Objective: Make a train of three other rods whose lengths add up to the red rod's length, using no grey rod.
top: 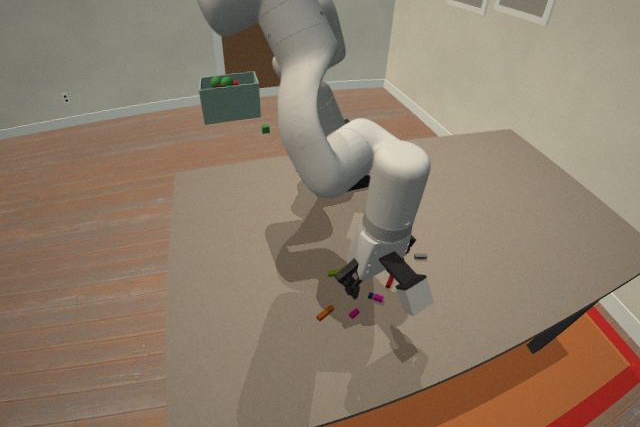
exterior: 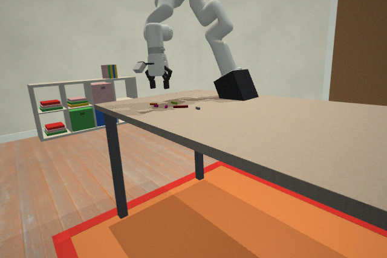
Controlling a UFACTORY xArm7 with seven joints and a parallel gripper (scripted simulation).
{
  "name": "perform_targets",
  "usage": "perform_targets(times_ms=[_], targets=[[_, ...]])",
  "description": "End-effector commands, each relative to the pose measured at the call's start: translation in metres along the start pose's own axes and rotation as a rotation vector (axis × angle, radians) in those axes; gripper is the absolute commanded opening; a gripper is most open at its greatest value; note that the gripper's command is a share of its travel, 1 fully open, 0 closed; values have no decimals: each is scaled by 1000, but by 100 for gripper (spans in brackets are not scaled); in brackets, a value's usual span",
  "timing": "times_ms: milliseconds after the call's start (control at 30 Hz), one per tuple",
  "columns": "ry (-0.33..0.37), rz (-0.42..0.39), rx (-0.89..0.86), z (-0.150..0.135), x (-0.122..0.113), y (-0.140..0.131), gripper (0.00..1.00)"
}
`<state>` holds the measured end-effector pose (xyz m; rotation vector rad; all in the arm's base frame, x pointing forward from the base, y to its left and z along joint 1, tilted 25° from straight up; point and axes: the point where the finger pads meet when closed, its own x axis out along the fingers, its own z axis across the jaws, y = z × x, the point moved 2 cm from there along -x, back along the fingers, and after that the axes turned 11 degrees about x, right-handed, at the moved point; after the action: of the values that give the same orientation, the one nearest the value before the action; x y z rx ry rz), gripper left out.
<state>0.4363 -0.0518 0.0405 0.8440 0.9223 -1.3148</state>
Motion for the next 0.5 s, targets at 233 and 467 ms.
perform_targets(times_ms=[233, 467], targets=[[-7, 13, 352, 21, 3, 0, 100], [-6, 13, 527, 32, 5, -1, 100]])
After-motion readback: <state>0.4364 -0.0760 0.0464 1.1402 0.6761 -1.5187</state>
